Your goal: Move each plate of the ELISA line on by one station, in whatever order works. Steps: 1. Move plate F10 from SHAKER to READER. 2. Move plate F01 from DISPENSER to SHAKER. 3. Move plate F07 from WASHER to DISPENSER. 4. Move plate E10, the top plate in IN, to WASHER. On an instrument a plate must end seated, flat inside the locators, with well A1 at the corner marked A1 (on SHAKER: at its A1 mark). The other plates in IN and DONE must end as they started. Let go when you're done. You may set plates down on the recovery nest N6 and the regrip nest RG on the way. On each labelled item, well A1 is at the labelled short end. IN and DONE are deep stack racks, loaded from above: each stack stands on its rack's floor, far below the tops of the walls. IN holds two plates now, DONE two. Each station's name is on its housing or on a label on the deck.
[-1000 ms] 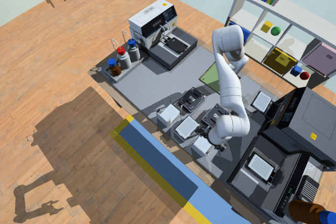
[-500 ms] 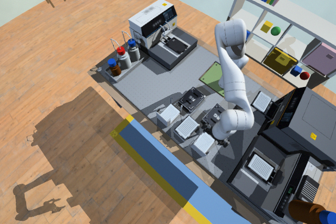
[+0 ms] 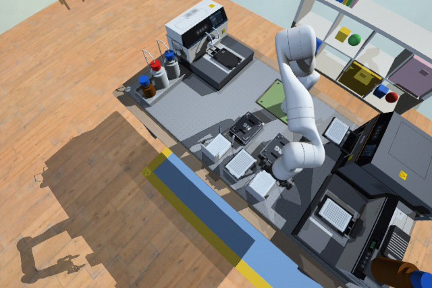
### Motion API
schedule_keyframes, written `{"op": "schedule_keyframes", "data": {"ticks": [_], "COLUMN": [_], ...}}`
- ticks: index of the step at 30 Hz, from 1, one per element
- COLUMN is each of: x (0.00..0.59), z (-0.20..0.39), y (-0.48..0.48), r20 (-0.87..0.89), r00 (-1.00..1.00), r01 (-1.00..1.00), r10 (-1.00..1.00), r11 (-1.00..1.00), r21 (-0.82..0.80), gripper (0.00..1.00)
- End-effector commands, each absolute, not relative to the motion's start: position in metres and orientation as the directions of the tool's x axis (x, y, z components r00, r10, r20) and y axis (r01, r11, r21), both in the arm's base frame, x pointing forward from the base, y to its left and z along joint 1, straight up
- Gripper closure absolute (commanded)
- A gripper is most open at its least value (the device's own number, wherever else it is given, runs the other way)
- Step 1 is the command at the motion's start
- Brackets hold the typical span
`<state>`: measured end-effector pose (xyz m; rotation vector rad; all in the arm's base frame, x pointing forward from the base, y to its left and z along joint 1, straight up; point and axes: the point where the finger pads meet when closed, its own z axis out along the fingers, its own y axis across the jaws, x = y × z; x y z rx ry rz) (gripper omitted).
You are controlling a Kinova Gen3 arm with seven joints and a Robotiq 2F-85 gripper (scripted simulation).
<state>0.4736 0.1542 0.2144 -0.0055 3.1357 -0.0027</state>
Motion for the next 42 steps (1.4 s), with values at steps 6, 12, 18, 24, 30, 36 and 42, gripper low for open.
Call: {"op": "schedule_keyframes", "data": {"ticks": [6,12,18,24,30,36,42], "x": [0.474,0.474,0.474,0.474,0.474,0.474,0.474], "z": [0.207,0.199,0.192,0.185,0.177,0.172,0.164], "y": [0.154,0.154,0.154,0.154,0.154,0.154,0.154], "r20": [-0.008,-0.008,-0.008,-0.008,-0.008,-0.008,-0.008], "r00": [-1.000,-1.000,-1.000,-1.000,-1.000,-1.000,-1.000], "r01": [-0.003,-0.003,-0.003,-0.003,-0.003,-0.003,-0.003], "r10": [-0.003,-0.003,-0.003,-0.003,-0.003,-0.003,-0.003], "r11": [1.000,1.000,1.000,1.000,1.000,1.000,1.000], "r21": [-0.001,-0.001,-0.001,-0.001,-0.001,-0.001,-0.001], "gripper": [0.00,0.00,0.00,0.00,0.00,0.00,0.00]}}
